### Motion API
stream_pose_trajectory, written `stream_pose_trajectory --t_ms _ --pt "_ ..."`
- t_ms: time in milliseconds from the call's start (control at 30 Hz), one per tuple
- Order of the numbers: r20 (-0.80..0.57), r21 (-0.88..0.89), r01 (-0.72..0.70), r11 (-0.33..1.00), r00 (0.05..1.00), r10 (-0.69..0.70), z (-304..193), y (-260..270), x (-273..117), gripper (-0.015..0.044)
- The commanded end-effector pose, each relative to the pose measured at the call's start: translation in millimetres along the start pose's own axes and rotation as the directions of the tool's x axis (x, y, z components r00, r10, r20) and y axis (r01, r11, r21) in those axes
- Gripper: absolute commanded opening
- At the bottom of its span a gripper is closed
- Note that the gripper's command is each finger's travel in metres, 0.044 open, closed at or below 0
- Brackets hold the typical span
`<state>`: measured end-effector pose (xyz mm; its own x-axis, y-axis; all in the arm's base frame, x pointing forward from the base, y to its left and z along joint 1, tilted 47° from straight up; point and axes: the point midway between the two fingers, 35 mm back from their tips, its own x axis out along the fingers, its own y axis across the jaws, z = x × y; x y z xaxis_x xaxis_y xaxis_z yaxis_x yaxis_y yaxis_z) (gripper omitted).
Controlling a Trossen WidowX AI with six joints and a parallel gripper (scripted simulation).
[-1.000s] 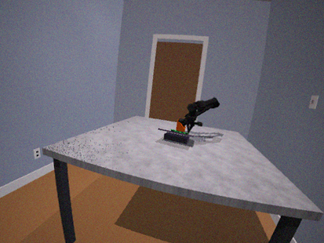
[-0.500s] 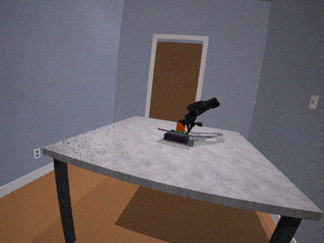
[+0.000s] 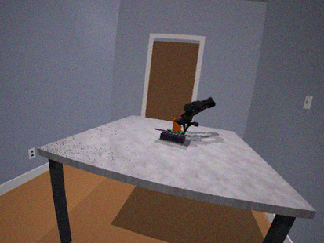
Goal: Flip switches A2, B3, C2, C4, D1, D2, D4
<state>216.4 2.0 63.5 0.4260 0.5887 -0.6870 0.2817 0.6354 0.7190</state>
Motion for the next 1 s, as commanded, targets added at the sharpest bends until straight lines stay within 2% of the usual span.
stream_pose_trajectory --t_ms 0,133,300,367,533,800,967 --pt "-0.002 0.006 0.000 1.000 1.000 0.000 -0.2 -0.4 1.1 0.0000" --pt "-0.003 0.001 0.004 1.000 1.000 -0.004 1.2 -1.0 -6.0 0.0000" --pt "-0.026 0.007 0.007 1.000 1.000 -0.007 3.0 -2.0 -56.5 0.0000" --pt "-0.029 0.007 0.003 1.000 1.000 -0.002 2.5 -1.2 -63.7 0.0000" --pt "-0.029 0.007 0.003 1.000 1.000 -0.003 3.4 -2.4 -63.7 0.0000" --pt "-0.028 0.006 0.004 1.000 1.000 -0.004 20.9 -33.5 -63.3 0.0000" --pt "-0.052 0.005 0.003 1.000 0.999 -0.003 21.1 -33.3 -30.2 0.0000"
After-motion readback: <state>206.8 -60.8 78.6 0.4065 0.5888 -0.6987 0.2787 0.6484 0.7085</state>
